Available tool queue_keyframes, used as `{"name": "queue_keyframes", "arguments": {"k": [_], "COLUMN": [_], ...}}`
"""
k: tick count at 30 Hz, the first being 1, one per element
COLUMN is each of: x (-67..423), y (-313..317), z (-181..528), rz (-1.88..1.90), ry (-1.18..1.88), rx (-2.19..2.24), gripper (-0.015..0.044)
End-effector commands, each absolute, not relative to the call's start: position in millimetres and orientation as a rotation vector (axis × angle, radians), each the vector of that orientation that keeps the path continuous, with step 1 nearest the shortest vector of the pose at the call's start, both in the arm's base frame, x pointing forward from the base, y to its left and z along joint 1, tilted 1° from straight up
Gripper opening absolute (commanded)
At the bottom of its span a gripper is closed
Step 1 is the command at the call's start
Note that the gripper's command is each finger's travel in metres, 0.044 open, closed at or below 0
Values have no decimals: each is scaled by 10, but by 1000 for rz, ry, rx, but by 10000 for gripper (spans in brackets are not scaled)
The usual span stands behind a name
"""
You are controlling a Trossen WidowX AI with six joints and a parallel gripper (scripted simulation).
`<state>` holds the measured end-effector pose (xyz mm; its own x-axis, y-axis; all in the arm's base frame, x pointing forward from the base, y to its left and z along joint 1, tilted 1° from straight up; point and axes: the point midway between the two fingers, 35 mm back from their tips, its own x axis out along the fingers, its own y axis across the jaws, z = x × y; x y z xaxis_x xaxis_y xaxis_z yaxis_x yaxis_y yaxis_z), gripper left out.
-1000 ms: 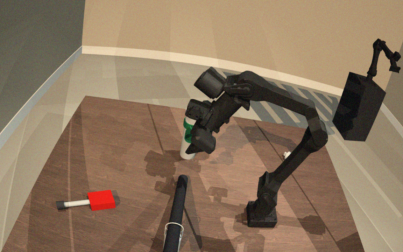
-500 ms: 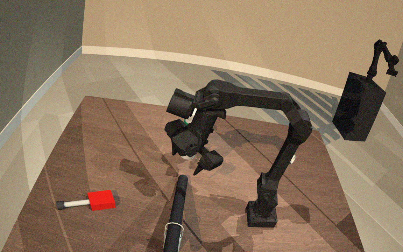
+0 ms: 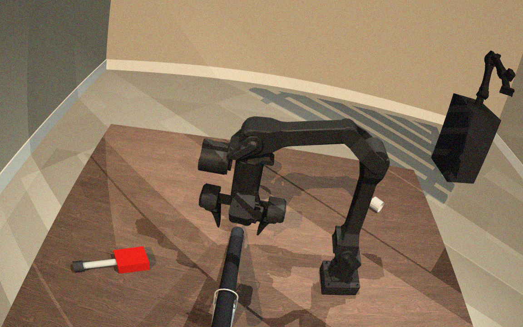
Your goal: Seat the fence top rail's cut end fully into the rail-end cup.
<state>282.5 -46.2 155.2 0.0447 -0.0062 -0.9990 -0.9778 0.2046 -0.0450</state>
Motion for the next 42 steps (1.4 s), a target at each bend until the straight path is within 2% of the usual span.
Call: {"name": "queue_keyframes", "arguments": {"k": [1,7,42], "x": [2835,2849,2886], "y": [-466,-470,-478], "z": [1546,1216,684], "rz": [1038,1038,1038], "ry": [1262,1262,1262], "rx": [-1101,-1101,-1101], "gripper": [440,440,440]}}
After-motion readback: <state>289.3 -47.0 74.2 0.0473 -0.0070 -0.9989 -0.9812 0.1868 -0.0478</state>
